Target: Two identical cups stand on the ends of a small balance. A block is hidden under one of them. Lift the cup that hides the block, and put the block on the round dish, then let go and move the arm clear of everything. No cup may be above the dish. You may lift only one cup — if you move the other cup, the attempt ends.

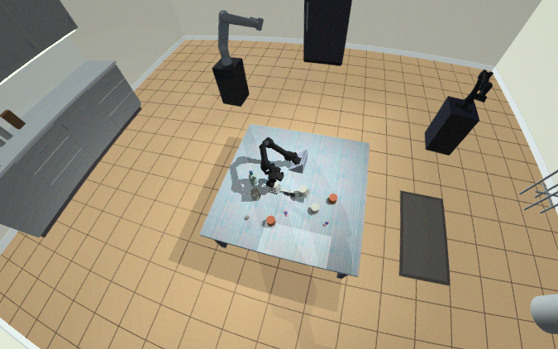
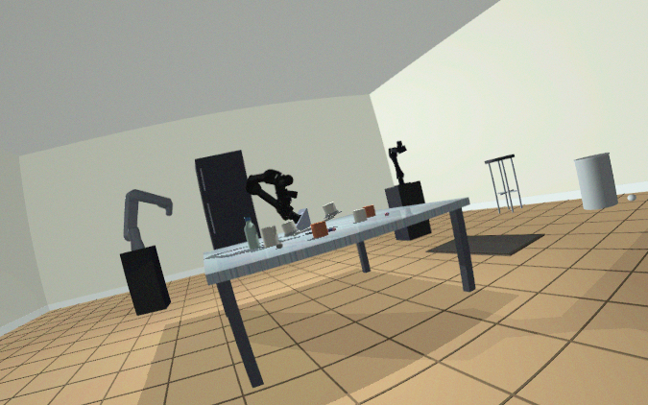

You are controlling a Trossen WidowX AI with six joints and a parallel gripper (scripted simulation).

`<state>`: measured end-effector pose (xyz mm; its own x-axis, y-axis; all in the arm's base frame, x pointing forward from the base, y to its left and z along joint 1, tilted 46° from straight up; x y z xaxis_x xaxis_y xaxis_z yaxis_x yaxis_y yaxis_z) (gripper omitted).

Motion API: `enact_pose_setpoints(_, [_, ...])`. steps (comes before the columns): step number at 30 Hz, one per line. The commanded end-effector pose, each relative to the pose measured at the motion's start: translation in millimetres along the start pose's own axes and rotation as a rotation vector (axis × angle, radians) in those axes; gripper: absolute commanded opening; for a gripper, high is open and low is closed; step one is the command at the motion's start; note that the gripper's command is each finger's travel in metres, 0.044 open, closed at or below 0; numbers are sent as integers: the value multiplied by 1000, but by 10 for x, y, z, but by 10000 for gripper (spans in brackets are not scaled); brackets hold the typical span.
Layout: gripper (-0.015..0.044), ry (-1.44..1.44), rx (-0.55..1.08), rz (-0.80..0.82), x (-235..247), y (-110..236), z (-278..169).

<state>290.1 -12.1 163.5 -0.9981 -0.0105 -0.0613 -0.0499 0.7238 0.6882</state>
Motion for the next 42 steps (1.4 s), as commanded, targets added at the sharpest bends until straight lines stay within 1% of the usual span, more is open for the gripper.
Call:
enact_pose_setpoints(1, [440,39,-9,12,-10,-22,-22])
enact_pose_setpoints(4, [440,39,-9,12,-10,-34,-22])
enact_pose_setpoints(7, [440,38,-8,12,-8,-159,-22])
enact_pose_setpoints(12, [440,38,-8,12,-10,-195,-21])
enact_pose_setpoints(42, [440,38,-7,11,-11,-678,-19])
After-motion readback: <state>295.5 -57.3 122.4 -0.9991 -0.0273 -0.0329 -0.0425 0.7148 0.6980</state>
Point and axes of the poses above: the point midway between the two fingers, 35 mm back from their tips, its own y axis back along the fingers, its own x axis across the jaws, z = x × y, the point moved 2 cm from there along y, back along the fingers
